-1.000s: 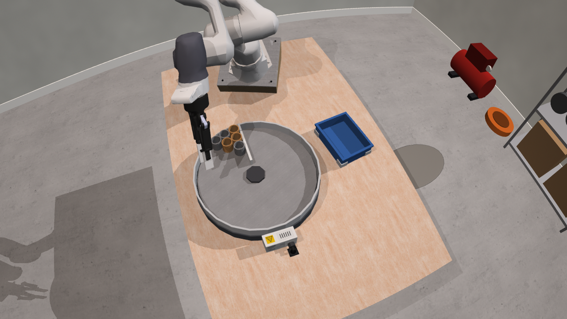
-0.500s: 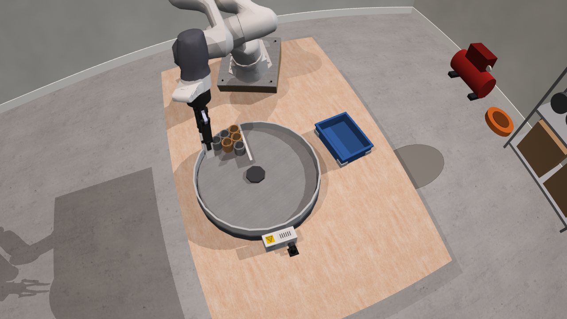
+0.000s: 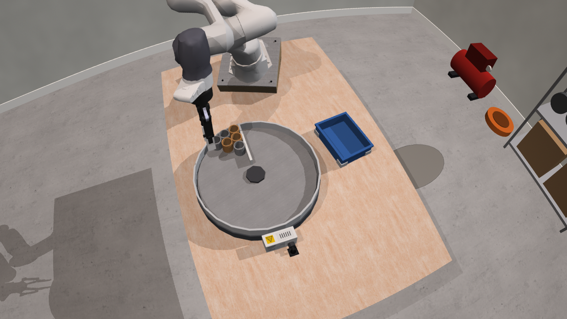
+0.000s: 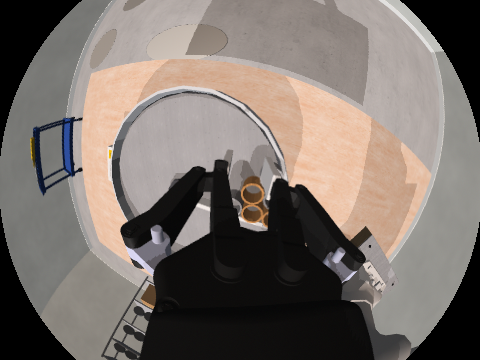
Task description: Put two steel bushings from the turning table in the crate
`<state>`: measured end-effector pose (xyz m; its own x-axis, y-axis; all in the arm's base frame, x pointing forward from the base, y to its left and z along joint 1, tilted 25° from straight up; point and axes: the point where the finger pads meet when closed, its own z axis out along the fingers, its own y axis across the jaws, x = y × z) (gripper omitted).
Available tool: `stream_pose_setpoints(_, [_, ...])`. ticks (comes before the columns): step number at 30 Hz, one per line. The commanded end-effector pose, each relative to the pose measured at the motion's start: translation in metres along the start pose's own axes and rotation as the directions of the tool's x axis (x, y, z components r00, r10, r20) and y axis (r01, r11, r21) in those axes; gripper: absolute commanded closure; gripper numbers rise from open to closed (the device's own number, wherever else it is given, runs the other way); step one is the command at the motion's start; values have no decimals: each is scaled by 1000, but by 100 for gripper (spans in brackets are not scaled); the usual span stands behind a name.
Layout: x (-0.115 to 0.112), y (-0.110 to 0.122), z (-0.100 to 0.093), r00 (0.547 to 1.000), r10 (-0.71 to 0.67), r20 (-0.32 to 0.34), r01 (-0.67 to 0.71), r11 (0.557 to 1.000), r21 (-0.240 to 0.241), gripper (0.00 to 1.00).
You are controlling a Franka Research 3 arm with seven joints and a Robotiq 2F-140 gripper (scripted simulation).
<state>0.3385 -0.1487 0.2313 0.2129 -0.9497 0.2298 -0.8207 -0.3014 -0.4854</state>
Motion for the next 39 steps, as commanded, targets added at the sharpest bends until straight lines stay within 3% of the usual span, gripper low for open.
stream_pose_setpoints(1, [-19, 36, 5, 997, 69, 20, -67, 990, -124, 72])
stream_pose_setpoints(39, [-20, 39, 5, 997, 73, 21, -70, 989, -133, 72])
